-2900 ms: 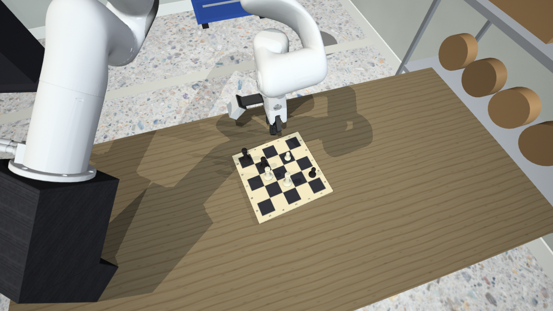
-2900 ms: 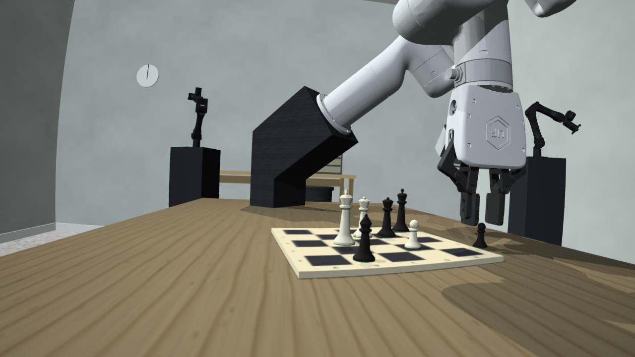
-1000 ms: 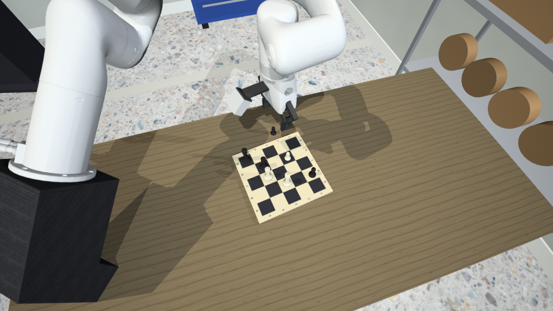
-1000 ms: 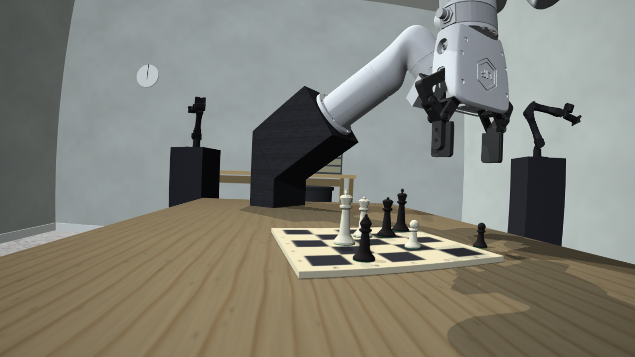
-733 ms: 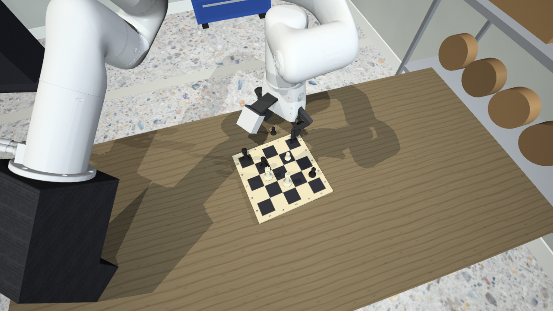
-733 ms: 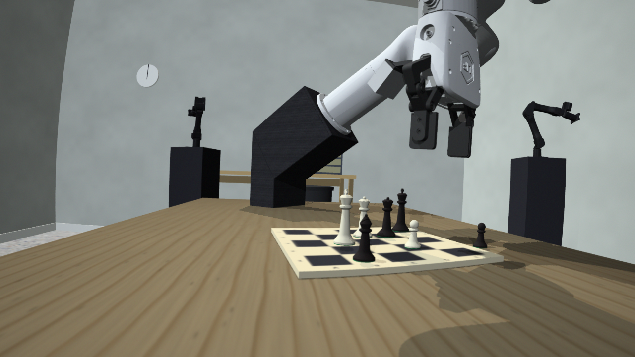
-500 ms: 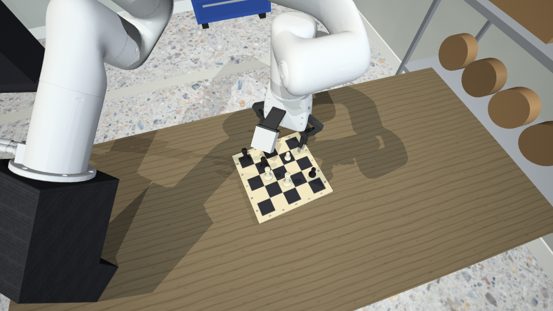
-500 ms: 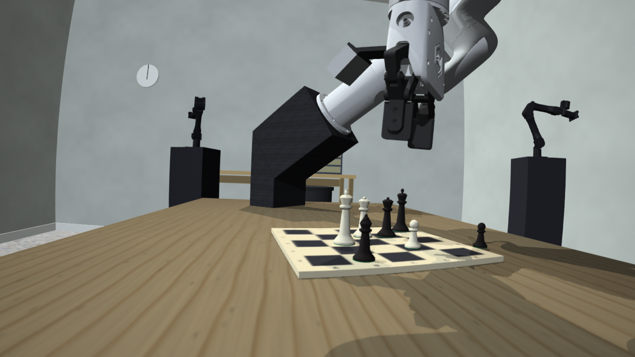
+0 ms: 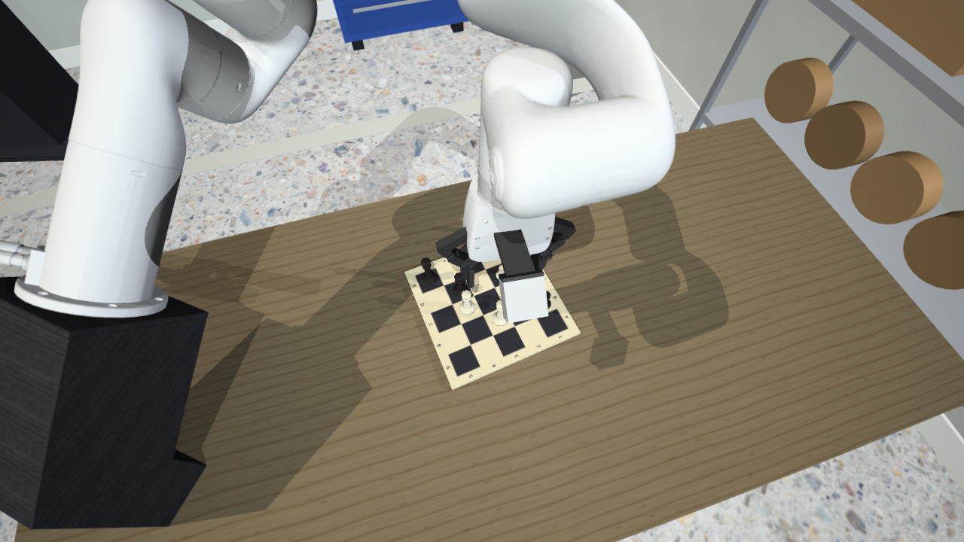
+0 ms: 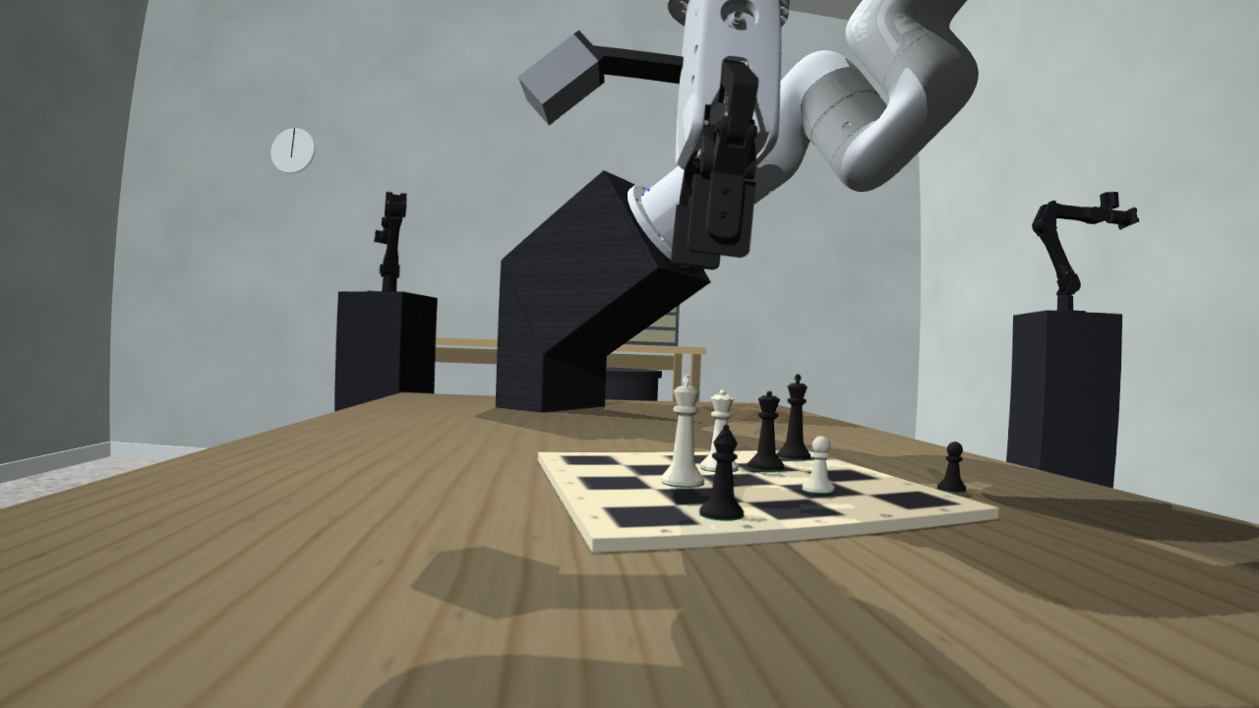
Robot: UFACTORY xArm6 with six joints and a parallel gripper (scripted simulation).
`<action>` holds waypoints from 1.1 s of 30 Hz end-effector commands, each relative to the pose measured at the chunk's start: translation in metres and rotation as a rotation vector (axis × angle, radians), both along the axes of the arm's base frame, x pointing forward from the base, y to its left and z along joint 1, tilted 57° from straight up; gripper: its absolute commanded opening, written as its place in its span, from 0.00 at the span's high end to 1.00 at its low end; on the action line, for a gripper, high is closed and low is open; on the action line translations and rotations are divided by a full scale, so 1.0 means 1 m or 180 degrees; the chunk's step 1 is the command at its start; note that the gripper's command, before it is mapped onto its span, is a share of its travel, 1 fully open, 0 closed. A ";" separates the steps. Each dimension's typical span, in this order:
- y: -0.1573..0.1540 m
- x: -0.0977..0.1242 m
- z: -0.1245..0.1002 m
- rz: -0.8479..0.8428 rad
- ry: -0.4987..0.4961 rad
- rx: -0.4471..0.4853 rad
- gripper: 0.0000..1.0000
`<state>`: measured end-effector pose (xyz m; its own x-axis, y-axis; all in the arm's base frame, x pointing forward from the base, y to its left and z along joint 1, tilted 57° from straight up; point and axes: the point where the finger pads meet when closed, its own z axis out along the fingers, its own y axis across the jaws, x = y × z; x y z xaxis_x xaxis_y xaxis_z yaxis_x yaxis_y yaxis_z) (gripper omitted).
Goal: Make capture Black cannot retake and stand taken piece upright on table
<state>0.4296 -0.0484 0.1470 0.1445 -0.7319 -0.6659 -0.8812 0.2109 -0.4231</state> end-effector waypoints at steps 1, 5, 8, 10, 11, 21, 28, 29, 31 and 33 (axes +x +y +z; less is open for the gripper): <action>-0.007 0.000 -0.004 0.0478 -0.0718 -0.0222 0.00; -0.007 0.000 -0.005 0.0574 -0.0858 -0.0266 0.58; -0.007 0.000 -0.005 0.0574 -0.0858 -0.0266 0.58; -0.007 0.000 -0.005 0.0574 -0.0858 -0.0266 0.58; -0.007 0.000 -0.005 0.0574 -0.0858 -0.0266 0.58; -0.007 0.000 -0.005 0.0574 -0.0858 -0.0266 0.58; -0.007 0.000 -0.005 0.0574 -0.0858 -0.0266 0.58; -0.007 0.000 -0.005 0.0574 -0.0858 -0.0266 0.58; -0.007 0.000 -0.005 0.0574 -0.0858 -0.0266 0.58; -0.007 0.000 -0.005 0.0574 -0.0858 -0.0266 0.58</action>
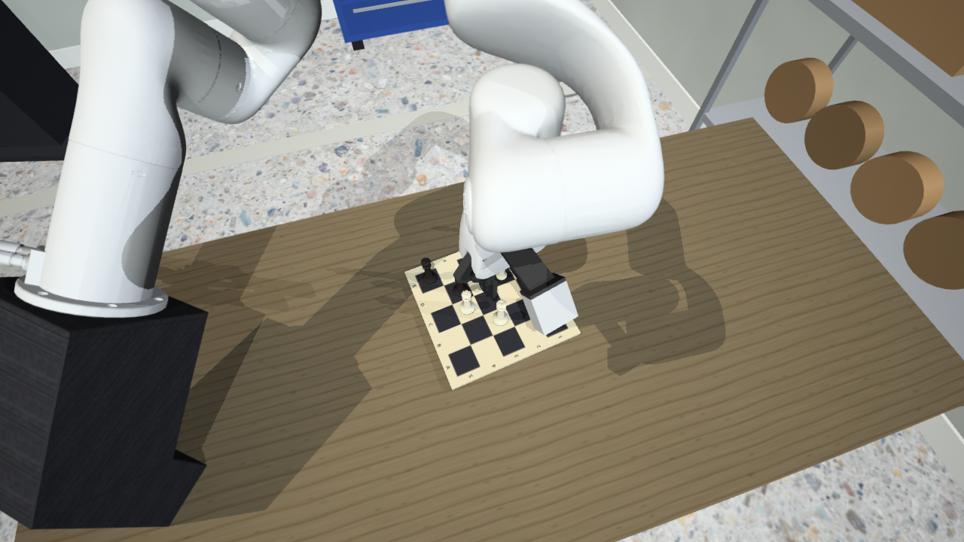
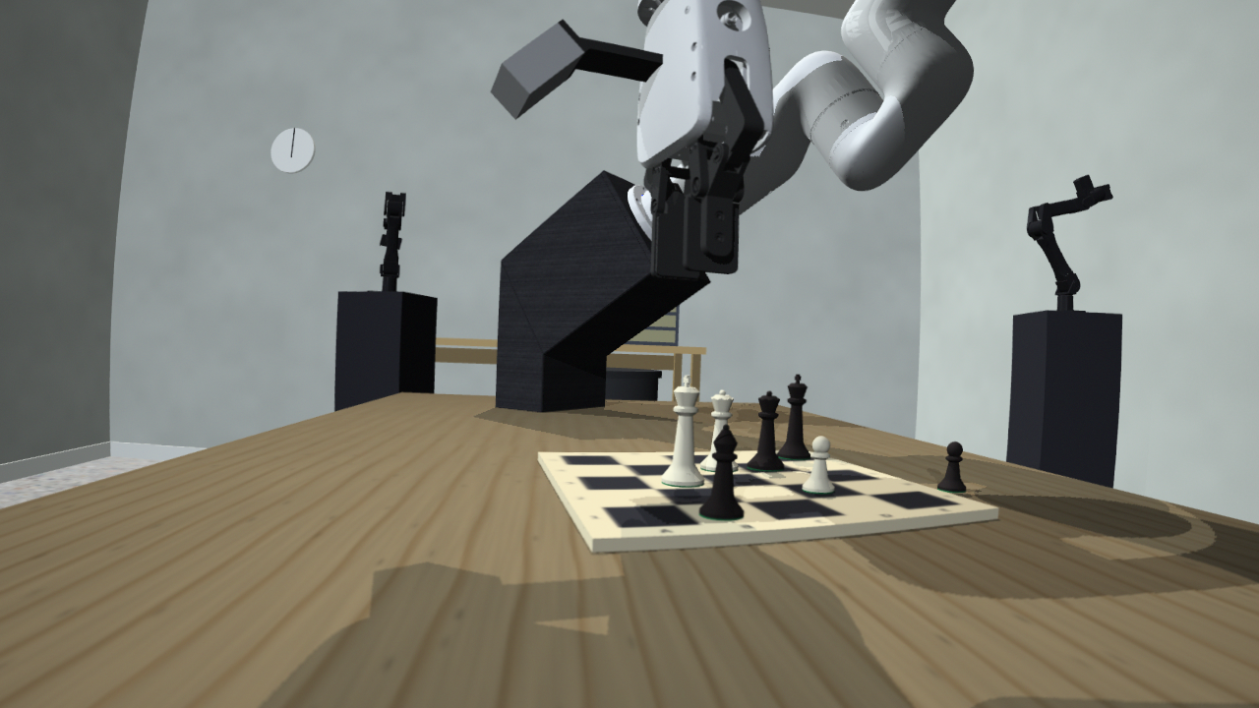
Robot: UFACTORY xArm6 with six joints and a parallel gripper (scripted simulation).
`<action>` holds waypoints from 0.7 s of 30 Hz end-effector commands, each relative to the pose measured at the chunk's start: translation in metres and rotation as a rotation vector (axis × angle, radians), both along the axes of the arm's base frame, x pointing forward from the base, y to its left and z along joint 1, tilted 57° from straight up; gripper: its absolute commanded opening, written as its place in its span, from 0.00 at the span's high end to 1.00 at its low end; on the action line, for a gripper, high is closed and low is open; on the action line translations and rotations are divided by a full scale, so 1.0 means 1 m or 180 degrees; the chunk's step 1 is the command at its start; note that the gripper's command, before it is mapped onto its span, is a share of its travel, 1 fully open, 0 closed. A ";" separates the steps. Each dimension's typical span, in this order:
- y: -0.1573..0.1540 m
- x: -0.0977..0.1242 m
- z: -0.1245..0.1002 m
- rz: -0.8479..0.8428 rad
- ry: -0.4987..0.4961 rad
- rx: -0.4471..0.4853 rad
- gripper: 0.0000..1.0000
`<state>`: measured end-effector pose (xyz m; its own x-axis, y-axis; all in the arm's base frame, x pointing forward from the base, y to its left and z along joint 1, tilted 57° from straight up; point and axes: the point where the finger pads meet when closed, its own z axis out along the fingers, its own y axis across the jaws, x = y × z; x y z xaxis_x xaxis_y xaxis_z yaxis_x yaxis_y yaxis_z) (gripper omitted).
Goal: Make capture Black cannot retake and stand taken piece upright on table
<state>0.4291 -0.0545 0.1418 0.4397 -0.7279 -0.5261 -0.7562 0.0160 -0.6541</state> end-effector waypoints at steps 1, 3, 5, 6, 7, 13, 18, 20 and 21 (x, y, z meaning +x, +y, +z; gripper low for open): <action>-0.001 0.000 0.001 -0.0005 -0.0005 -0.0003 0.58; -0.001 0.000 0.001 -0.0005 -0.0005 -0.0003 0.58; -0.001 0.000 0.001 -0.0005 -0.0005 -0.0003 0.58; -0.001 0.000 0.001 -0.0005 -0.0005 -0.0003 0.58; -0.001 0.000 0.001 -0.0005 -0.0005 -0.0003 0.58; 0.000 0.001 0.000 -0.0005 -0.0005 -0.0003 0.58; 0.001 0.002 -0.001 -0.0005 -0.0006 -0.0003 0.58; 0.002 0.002 -0.002 -0.0004 -0.0006 -0.0003 0.58; 0.003 0.003 -0.002 -0.0004 -0.0006 -0.0003 0.58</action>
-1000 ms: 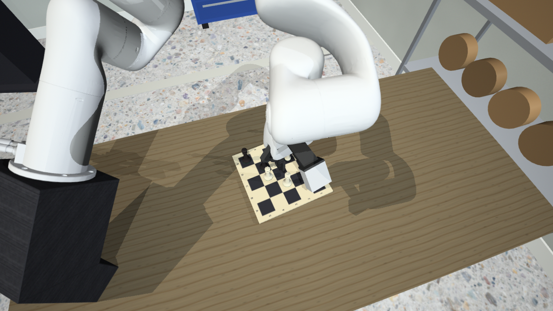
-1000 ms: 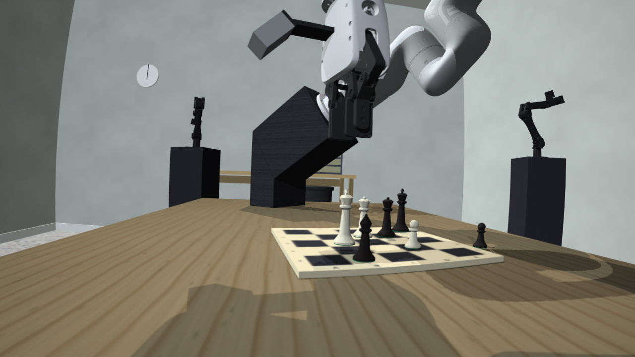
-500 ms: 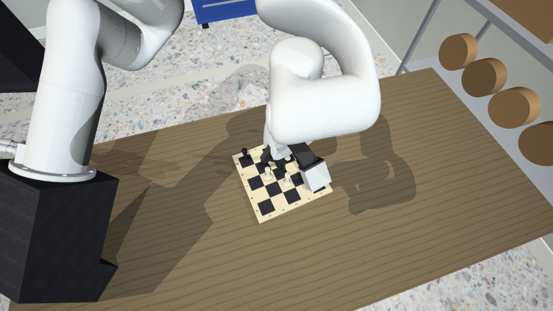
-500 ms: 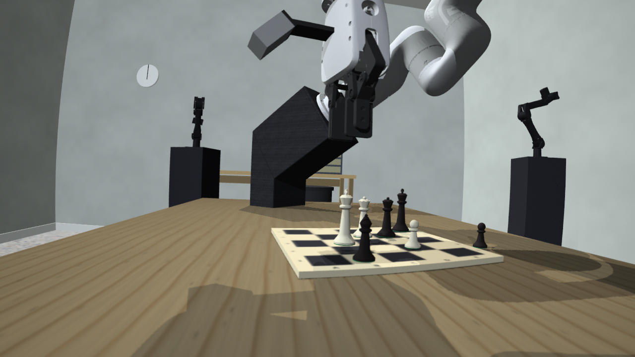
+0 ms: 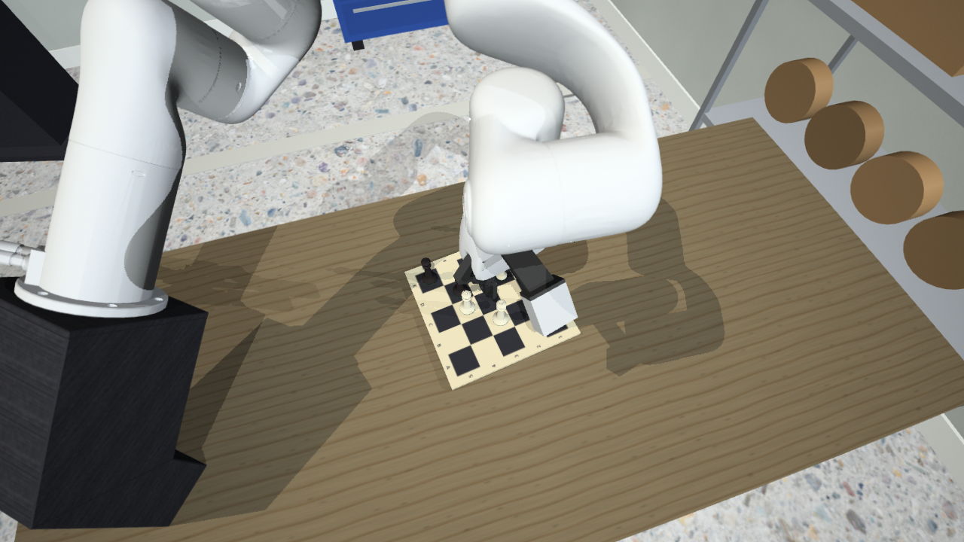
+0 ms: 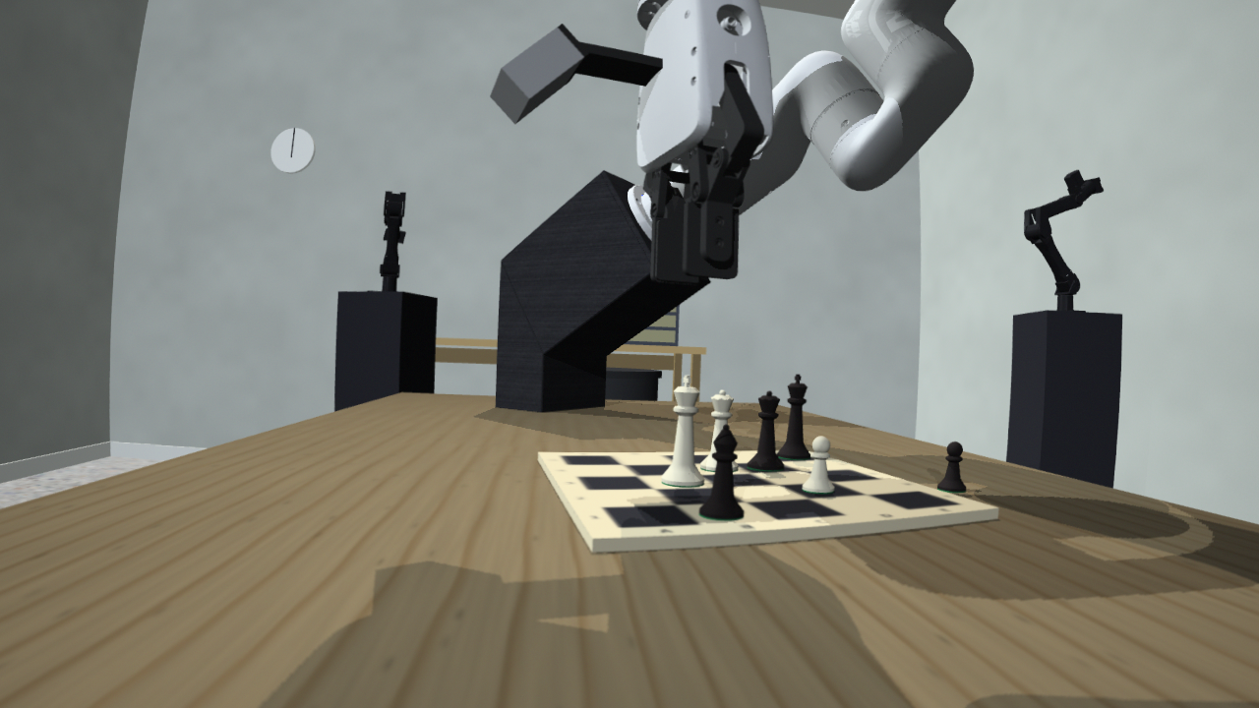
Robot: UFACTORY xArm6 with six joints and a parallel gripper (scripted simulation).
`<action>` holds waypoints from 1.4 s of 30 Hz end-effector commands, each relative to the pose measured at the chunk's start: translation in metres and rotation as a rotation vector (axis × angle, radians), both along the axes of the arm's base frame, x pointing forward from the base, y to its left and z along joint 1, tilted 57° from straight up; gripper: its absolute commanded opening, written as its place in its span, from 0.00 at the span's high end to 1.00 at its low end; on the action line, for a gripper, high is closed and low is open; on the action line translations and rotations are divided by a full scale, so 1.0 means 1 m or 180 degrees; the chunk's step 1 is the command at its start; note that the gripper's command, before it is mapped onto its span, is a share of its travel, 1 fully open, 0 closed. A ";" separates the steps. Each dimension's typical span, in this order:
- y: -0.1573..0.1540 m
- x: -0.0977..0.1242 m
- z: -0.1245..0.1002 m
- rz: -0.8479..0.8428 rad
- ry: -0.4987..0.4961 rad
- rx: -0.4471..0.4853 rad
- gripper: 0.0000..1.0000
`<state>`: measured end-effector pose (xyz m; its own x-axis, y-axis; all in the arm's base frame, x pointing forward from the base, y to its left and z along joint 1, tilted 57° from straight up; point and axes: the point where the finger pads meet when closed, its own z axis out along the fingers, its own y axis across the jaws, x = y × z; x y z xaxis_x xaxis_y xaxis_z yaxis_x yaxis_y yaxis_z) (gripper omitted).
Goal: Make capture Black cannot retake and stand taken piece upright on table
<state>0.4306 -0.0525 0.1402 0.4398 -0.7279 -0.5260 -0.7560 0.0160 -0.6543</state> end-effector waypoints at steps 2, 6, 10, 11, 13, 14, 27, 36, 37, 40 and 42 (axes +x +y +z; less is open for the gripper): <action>0.002 0.002 -0.002 -0.0004 -0.0005 -0.0002 0.58; 0.004 0.004 -0.003 -0.0004 -0.0005 -0.0002 0.58; 0.008 0.006 -0.006 -0.0004 -0.0005 -0.0002 0.58; 0.009 0.007 -0.007 -0.0004 -0.0005 -0.0002 0.58; 0.011 0.009 -0.009 -0.0004 -0.0005 -0.0002 0.58; 0.012 0.009 -0.010 -0.0004 -0.0005 -0.0002 0.58; 0.024 0.018 -0.019 -0.0004 -0.0005 -0.0002 0.58; 0.030 0.022 -0.025 -0.0004 -0.0005 -0.0002 0.58; 0.031 0.023 -0.025 -0.0004 -0.0005 -0.0002 0.58; 0.031 0.023 -0.026 -0.0004 -0.0005 -0.0002 0.58; 0.032 0.023 -0.026 -0.0004 -0.0005 -0.0002 0.58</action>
